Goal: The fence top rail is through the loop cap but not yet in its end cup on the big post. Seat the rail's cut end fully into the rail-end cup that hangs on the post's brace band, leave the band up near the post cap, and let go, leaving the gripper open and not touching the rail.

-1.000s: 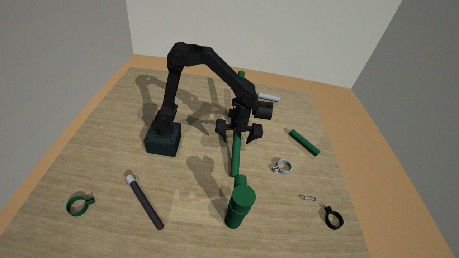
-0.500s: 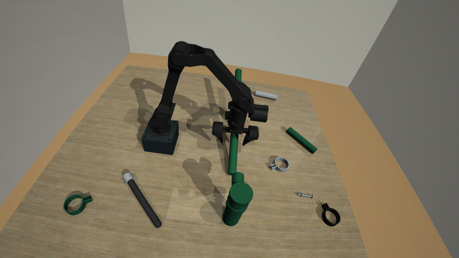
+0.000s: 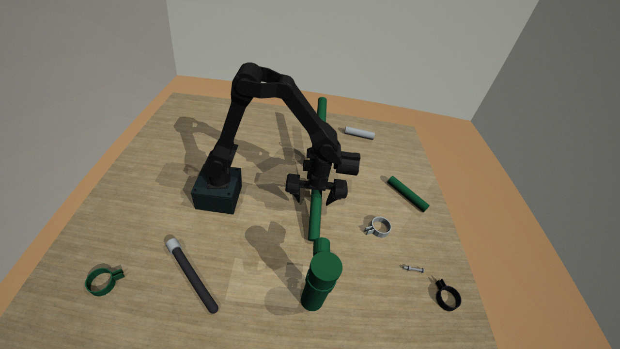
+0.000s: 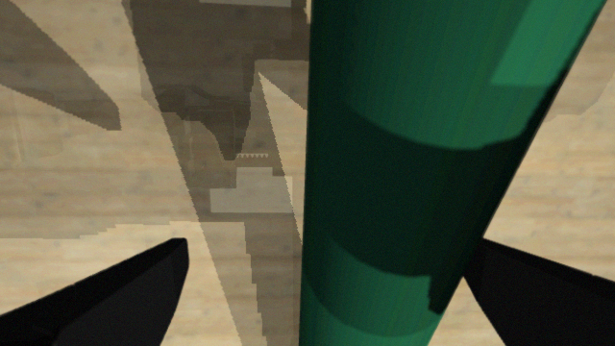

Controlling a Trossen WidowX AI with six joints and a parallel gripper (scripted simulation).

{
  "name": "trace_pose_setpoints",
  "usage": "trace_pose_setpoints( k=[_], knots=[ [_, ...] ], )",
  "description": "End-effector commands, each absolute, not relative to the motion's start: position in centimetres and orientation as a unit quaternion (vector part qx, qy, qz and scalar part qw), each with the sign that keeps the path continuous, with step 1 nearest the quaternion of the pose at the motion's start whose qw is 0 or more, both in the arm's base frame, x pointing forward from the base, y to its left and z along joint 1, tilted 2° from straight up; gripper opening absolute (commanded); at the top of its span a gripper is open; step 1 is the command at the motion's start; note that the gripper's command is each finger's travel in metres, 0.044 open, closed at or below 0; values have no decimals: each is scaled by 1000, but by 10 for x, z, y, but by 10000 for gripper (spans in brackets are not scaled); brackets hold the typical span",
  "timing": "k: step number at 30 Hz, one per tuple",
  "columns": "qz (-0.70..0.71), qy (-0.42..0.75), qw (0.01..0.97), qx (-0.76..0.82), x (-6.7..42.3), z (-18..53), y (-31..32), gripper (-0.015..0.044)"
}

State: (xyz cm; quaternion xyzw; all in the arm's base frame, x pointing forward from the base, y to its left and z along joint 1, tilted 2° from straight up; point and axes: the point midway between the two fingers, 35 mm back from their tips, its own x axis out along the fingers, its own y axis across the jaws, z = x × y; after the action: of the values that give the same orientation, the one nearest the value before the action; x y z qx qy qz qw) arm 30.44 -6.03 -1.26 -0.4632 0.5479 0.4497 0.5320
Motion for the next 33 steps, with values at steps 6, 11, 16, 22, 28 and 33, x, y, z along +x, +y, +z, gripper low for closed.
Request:
trace_pose_setpoints(
  k=[6, 11, 16, 22, 28, 33],
  knots=[
    [454, 548, 531, -461, 303, -17, -59, 256],
    [454, 548, 531, -461, 303, -17, -59, 203],
    [454, 548, 531, -461, 303, -17, -59, 170],
    [454, 548, 531, -461, 303, -17, -59, 130],
    [454, 548, 531, -461, 305, -11, -61, 0],
    [444, 558, 518, -473, 306, -3, -67, 0]
  ],
)
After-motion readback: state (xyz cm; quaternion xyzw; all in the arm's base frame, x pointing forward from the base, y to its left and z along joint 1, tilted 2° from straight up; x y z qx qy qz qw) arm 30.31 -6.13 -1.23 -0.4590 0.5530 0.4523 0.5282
